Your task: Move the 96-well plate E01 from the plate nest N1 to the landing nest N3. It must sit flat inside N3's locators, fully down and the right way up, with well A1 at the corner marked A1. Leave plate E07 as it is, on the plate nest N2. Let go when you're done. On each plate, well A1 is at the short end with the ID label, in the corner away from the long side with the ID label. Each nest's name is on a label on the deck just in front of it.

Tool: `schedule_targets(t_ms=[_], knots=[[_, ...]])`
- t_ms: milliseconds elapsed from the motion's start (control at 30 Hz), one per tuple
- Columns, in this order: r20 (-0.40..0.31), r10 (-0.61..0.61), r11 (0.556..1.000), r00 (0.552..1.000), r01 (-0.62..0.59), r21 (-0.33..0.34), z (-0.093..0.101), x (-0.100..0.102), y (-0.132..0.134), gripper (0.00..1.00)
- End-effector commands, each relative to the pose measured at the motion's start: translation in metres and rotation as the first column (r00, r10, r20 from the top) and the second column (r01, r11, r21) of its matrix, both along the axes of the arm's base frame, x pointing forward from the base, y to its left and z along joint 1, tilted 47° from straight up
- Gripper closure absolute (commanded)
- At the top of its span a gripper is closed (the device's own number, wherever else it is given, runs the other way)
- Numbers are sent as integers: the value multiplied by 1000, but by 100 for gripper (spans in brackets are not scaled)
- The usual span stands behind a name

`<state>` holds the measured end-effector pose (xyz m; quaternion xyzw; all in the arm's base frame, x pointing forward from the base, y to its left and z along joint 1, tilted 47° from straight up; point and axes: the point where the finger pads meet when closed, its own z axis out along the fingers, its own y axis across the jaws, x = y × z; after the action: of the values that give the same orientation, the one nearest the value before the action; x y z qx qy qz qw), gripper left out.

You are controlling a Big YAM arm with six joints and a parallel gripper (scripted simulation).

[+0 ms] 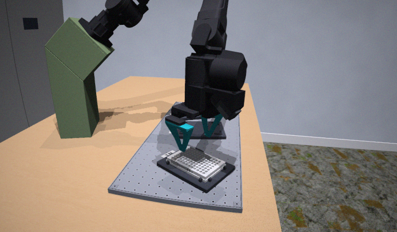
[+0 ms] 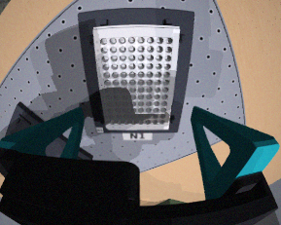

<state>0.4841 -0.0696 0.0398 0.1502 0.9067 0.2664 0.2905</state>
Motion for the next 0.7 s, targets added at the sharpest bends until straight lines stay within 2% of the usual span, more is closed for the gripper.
schedule_targets(t_ms=[0, 367, 433, 467, 500, 667], knots=[[19, -1, 1000, 1000, 1, -5, 1, 12, 3, 0], [18, -1, 1000, 1000, 1, -4, -12, 23, 10, 0], [18, -1, 1000, 1000, 1, -4, -12, 23, 10, 0], [35, -1, 1000, 999, 1, -9, -4, 23, 11, 0], [17, -1, 1000, 1000, 1, -3, -14, 23, 12, 0], [12, -1, 1000, 1000, 1, -2, -22, 27, 16, 0]])
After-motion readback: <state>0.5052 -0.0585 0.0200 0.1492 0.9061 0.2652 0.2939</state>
